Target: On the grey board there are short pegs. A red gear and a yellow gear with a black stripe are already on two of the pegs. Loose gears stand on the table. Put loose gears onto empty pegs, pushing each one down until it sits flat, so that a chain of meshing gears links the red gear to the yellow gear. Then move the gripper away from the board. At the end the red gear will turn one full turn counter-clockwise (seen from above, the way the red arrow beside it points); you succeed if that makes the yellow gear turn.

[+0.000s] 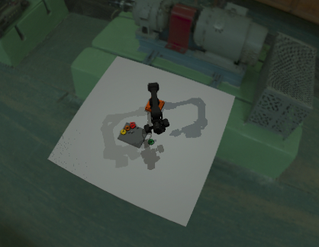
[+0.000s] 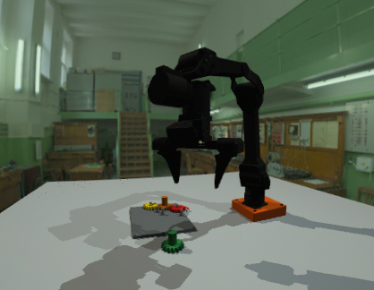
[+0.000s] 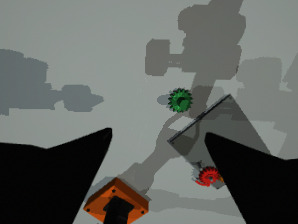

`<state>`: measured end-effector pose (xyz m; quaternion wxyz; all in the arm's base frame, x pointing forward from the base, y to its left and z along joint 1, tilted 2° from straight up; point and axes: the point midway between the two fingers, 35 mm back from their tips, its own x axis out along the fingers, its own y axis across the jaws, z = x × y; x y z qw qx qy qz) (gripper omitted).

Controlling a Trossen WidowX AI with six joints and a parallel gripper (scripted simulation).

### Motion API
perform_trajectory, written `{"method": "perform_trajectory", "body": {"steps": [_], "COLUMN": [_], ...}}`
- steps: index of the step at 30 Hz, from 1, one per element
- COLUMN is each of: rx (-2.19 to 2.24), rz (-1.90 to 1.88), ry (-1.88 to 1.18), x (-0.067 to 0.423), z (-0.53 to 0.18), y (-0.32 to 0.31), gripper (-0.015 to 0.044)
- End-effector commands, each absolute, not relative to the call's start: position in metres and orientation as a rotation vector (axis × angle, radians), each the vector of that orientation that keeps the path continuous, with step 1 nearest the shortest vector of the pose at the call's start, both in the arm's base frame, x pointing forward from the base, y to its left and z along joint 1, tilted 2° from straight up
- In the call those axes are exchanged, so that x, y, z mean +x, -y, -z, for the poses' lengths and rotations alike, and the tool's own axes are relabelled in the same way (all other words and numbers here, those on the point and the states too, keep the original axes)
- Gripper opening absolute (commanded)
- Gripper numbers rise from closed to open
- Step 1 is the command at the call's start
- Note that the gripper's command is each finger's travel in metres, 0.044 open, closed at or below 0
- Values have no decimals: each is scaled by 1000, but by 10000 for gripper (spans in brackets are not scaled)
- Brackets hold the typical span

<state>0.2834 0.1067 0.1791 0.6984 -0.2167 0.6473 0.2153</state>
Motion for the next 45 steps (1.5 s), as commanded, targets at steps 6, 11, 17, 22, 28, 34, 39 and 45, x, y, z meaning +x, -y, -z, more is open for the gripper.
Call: {"method": "perform_trajectory", "body": {"steps": [6, 11, 17, 22, 28, 34, 39, 45], "rx": [-489, -489, -489, -489, -489, -489, -489, -489], "rz": [-486, -486, -486, -486, -486, -486, -486, -486], "ry": [-1453, -1453, -1453, -1453, -1453, -1453, -1453, -1453], "x": [229, 228, 228, 228, 228, 228, 228, 228], "z": [-189, -189, -189, -189, -189, -189, -189, -189], "y": [-205, -206, -206, -206, -206, -206, -206, -206], "gripper": [440, 440, 440, 440, 440, 440, 440, 440]}}
